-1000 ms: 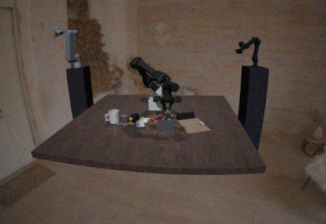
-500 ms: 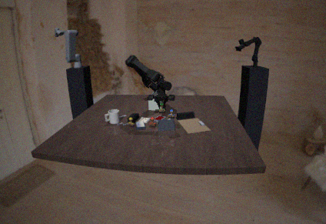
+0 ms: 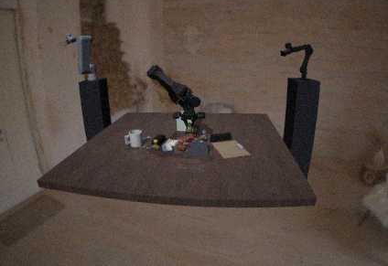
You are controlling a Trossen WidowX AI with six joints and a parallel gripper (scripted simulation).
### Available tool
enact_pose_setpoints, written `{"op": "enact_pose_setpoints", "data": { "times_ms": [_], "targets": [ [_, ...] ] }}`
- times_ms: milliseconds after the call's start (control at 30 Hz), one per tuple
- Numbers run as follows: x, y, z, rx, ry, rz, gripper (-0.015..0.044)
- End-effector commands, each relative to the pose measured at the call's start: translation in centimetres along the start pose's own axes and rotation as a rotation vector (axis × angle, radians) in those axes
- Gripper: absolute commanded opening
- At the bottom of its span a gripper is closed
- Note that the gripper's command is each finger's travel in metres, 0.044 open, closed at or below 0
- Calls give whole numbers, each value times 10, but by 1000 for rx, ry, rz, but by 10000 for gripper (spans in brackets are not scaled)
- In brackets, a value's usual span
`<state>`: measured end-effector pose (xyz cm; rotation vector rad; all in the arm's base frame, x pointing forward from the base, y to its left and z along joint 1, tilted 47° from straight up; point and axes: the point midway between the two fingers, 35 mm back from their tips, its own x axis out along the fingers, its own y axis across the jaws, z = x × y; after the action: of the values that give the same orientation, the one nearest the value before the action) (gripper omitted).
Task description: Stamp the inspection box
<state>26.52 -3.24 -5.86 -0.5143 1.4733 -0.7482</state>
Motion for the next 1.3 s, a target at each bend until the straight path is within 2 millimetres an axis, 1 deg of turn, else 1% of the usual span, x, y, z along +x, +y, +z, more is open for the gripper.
{"op": "enact_pose_setpoints", "data": {
  "times_ms": [0, 1267],
  "targets": [
    [3, -1, -1, -5, 1, -5, 0],
    [29, -1, -1, -5, 0, -4, 0]
  ]
}}
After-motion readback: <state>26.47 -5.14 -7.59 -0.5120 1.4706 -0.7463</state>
